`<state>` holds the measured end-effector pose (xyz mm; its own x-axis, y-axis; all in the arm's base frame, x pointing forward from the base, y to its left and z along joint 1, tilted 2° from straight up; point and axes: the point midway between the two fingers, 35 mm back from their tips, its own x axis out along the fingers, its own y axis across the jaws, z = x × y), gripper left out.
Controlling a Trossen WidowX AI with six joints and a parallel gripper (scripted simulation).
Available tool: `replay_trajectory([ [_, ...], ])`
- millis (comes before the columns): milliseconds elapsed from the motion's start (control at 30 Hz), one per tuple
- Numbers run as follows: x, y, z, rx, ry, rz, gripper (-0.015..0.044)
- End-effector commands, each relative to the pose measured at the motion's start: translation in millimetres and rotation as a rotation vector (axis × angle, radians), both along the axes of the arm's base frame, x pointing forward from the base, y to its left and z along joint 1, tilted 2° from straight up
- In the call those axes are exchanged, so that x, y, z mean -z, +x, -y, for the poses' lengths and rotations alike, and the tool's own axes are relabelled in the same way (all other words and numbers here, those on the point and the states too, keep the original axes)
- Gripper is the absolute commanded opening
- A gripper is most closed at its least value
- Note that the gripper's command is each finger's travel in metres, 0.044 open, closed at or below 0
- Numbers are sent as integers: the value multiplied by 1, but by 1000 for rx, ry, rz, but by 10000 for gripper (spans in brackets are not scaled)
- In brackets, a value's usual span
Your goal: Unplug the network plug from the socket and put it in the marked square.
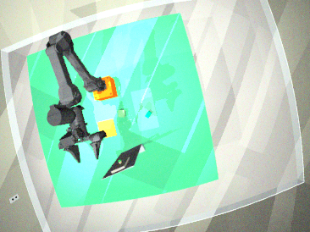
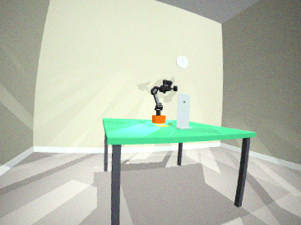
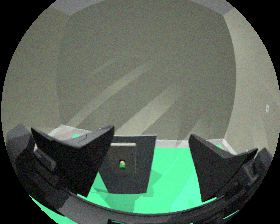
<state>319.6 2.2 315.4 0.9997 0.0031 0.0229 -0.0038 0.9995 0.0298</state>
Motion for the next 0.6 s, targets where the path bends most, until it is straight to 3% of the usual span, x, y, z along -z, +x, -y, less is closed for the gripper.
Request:
replay_trajectory([
  [0, 1, 0, 0, -2, 6, 0, 374],
  [267, 29, 10, -3, -83, 257, -15, 164],
  [567, 64, 14, -5, -178, 566, -62, 156],
])
